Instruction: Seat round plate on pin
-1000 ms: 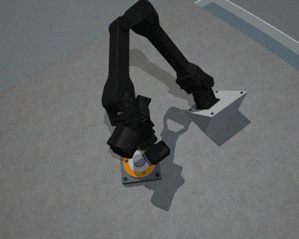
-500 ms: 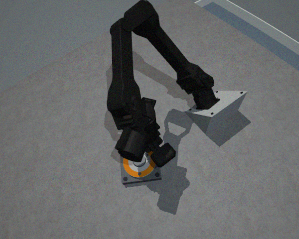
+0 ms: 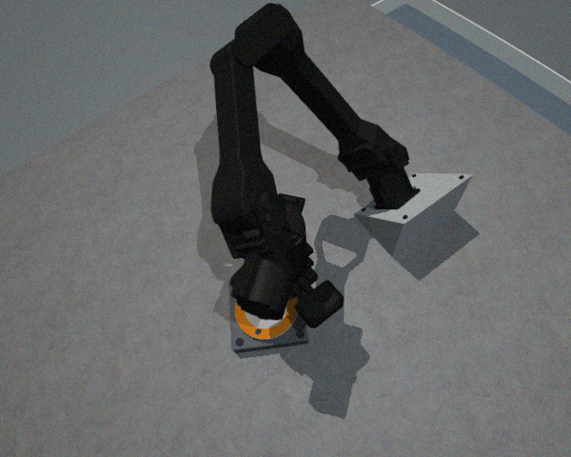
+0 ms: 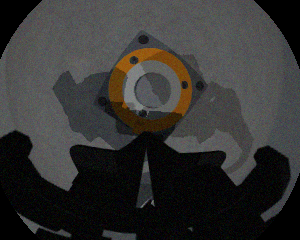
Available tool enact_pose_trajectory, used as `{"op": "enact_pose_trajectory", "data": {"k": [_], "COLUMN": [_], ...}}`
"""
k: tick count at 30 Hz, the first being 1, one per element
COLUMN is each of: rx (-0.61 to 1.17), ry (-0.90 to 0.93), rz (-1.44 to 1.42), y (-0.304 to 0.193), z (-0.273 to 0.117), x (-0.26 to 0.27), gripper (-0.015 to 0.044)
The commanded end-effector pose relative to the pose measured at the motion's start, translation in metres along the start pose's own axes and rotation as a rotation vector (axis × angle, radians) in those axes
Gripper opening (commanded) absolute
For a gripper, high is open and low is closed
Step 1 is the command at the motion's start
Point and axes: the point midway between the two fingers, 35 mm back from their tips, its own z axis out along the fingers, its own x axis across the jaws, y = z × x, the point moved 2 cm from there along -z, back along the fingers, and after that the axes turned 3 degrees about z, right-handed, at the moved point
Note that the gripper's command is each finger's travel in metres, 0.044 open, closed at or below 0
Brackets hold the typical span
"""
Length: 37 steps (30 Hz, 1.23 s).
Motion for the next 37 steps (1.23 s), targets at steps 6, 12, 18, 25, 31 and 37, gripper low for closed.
{"op": "enact_pose_trajectory", "data": {"k": [6,12,18,25,31,37], "rx": [0.001,0.001,0.001,-0.003,-0.003,-0.003], "ry": [0.008,0.008,0.01,0.005,0.005,0.005], "rz": [0.007,0.006,0.006,0.0,0.0,0.0], "y": [0.002,0.002,0.002,0.001,0.001,0.001], "z": [-0.001,-0.006,-0.038,-0.037,-0.037,-0.037], "x": [0.008,0.01,0.008,0.009,0.009,0.009], "gripper": [0.0,0.0,0.0,0.0,0.0,0.0]}}
